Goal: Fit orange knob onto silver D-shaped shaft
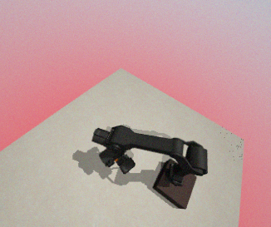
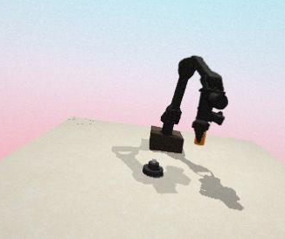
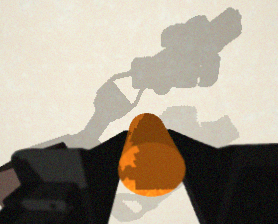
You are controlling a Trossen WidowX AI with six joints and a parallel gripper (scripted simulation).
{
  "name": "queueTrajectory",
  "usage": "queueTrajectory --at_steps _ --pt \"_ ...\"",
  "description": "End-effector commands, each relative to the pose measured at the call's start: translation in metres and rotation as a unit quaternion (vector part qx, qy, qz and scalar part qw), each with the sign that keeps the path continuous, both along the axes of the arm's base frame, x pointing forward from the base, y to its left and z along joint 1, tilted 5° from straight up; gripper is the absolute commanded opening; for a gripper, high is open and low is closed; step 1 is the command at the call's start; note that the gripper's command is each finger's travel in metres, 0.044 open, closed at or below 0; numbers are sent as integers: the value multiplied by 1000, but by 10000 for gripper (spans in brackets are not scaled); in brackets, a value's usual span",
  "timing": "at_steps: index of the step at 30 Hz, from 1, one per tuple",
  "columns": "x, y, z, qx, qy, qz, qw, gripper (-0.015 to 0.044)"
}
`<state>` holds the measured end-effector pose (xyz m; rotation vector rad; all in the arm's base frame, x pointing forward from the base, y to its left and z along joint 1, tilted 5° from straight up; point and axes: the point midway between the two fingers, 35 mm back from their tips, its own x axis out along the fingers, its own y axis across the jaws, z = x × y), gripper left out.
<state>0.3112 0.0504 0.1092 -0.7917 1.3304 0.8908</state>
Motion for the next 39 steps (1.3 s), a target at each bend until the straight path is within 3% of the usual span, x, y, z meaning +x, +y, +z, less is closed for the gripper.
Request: queueTrajectory --at_steps 1,39 --pt "1 -6 2 -3 -4 -1 1000 0" --pt "17 -118 -40 -10 -4 -1 1000 0"
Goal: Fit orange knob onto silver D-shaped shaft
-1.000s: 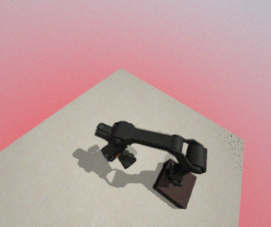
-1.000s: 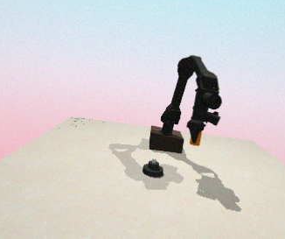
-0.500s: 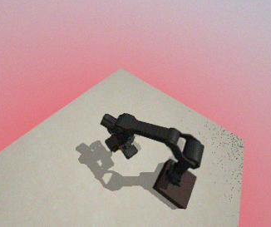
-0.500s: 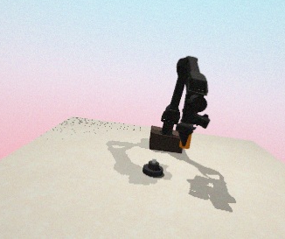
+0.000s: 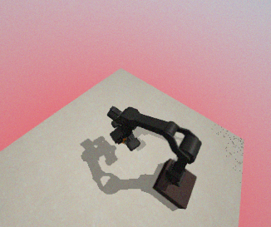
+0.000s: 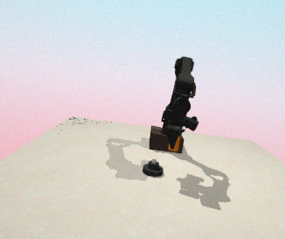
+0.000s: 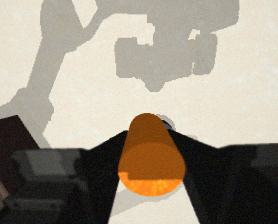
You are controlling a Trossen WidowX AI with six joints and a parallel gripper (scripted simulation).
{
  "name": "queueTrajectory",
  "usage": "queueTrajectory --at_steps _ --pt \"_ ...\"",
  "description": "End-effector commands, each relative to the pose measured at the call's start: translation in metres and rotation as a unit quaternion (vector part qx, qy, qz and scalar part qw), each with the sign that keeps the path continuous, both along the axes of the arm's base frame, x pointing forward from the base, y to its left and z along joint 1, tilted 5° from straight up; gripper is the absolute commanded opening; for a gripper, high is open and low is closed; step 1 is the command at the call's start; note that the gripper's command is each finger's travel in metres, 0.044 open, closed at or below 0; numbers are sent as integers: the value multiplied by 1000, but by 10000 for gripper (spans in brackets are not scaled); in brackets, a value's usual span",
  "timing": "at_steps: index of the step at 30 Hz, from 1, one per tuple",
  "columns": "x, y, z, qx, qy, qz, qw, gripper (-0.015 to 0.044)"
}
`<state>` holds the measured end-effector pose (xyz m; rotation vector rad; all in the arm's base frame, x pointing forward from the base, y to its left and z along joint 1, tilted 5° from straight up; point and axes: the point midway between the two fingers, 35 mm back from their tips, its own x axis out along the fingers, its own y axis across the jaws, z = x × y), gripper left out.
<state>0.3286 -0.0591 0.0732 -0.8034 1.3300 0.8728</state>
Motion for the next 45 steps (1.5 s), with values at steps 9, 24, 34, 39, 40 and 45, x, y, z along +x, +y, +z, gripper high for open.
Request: queueTrajectory --at_steps 9,24,34,39,40,45 --pt "-3 -36 -14 -3 1 2 1000 0" --pt "-9 -68 -28 -4 1 3 1000 0" --pt "-8 -67 -52 -4 1 1 1000 0" --pt "-7 -68 -48 -4 1 1 1000 0" --pt "-7 -68 -48 -4 1 1 1000 0" --pt "-7 -68 -51 -4 1 1 1000 0"
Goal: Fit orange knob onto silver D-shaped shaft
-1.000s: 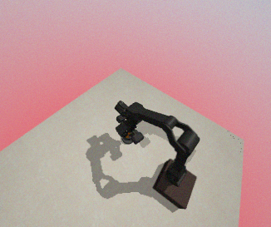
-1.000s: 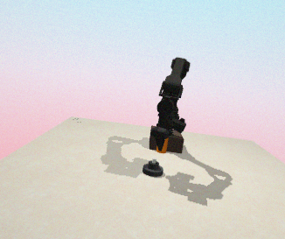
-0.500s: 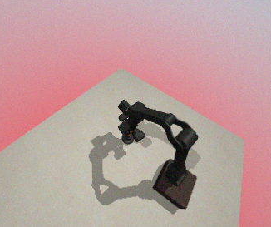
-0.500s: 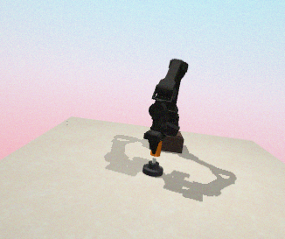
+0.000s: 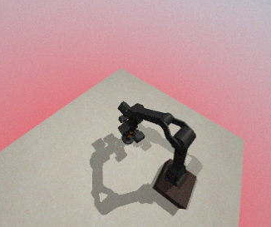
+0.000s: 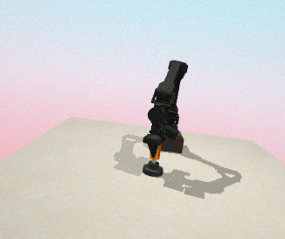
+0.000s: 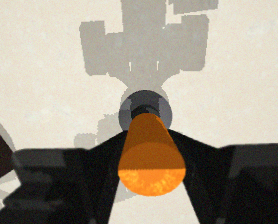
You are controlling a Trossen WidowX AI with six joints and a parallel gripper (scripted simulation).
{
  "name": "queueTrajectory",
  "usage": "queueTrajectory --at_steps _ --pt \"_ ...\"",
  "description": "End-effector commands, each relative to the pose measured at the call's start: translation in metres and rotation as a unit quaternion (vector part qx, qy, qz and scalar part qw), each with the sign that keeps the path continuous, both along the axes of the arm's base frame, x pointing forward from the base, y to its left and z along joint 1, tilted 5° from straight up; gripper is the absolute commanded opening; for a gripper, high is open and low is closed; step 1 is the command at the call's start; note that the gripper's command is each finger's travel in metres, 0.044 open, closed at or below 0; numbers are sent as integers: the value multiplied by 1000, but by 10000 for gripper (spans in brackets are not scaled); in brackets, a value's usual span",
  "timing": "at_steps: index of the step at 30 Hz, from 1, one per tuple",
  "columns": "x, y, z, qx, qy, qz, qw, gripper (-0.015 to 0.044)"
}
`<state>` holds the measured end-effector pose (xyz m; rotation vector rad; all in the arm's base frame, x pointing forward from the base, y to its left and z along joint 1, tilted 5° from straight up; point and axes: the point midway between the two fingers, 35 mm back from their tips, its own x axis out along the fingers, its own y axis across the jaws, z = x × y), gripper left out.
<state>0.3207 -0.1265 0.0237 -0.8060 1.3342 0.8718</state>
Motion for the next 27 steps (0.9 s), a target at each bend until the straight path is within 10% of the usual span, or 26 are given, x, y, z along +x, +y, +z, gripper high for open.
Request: queueTrajectory --at_steps 1,27 --pt "0 -1 -1 -2 0 0 1000 0" --pt "-3 1 3 -3 -3 43 999 0"
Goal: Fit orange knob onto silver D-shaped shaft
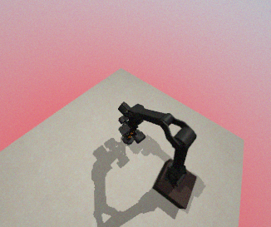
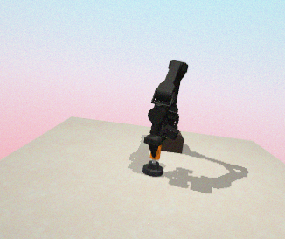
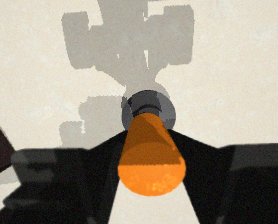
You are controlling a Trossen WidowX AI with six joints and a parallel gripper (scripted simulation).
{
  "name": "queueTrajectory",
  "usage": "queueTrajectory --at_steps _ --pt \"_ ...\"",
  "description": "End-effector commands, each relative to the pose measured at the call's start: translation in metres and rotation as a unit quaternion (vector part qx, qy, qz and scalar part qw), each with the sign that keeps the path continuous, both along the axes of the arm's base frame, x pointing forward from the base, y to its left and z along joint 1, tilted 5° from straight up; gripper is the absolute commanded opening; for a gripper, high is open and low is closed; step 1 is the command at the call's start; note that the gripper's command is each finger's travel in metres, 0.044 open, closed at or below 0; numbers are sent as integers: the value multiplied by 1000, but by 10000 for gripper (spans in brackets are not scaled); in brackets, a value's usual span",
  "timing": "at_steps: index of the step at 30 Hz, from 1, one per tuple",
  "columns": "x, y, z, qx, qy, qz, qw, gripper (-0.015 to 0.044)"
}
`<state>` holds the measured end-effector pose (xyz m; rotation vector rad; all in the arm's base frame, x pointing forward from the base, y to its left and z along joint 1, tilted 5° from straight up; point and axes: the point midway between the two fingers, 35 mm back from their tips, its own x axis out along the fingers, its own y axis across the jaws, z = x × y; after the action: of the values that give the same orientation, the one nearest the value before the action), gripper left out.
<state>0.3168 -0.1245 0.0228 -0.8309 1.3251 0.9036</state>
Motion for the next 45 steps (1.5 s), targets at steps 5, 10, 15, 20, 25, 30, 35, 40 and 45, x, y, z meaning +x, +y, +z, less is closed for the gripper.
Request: queueTrajectory --at_steps 5,10,15,20,25,30,35,40,45 --pt "2 -1 4 -6 -9 86 996 0" --pt "5 -2 3 -6 -9 86 996 0" --pt "6 -3 1 -6 -9 86 996 0" --pt "5 -3 -1 -6 -9 86 996 0" --pt "4 -2 -2 -6 -9 86 996 0" --pt "2 -2 -2 -6 -9 86 996 0" --pt "2 -1 -2 -6 -9 86 996 0" --pt "-1 0 2 -6 -9 86 996 0" --pt "-1 0 4 -7 -12 129 992 0"
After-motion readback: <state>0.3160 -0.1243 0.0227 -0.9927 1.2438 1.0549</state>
